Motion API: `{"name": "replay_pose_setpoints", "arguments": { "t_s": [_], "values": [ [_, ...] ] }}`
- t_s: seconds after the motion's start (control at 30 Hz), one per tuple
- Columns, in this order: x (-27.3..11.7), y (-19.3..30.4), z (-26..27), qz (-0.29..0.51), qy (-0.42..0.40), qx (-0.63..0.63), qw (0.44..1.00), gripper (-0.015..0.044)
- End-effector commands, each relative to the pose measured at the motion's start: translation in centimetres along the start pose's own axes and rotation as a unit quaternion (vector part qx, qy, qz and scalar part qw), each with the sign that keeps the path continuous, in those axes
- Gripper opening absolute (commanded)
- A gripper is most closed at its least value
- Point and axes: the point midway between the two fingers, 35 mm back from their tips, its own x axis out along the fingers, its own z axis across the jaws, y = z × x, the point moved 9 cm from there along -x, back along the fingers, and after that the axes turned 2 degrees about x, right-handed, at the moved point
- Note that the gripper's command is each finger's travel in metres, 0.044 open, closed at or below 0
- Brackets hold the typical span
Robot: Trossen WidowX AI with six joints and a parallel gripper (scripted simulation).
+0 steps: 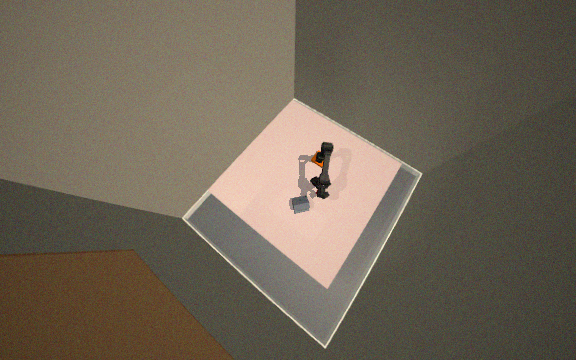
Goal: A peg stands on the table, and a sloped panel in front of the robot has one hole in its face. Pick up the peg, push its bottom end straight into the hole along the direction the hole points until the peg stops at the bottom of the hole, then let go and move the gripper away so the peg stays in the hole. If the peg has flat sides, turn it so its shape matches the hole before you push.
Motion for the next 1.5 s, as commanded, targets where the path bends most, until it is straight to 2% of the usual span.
{"name": "replay_pose_setpoints", "arguments": {
  "t_s": [0.0, 1.17, 1.47],
  "values": [
    [0.6, 0.0, 0.1, -0.002, -0.006, -0.003, 1.000, 0.0440],
    [6.3, 0.0, 0.3, -0.002, -0.007, -0.003, 1.000, 0.0440],
    [6.5, 0.0, 0.4, -0.002, -0.007, -0.003, 1.000, 0.0440]
  ]
}}
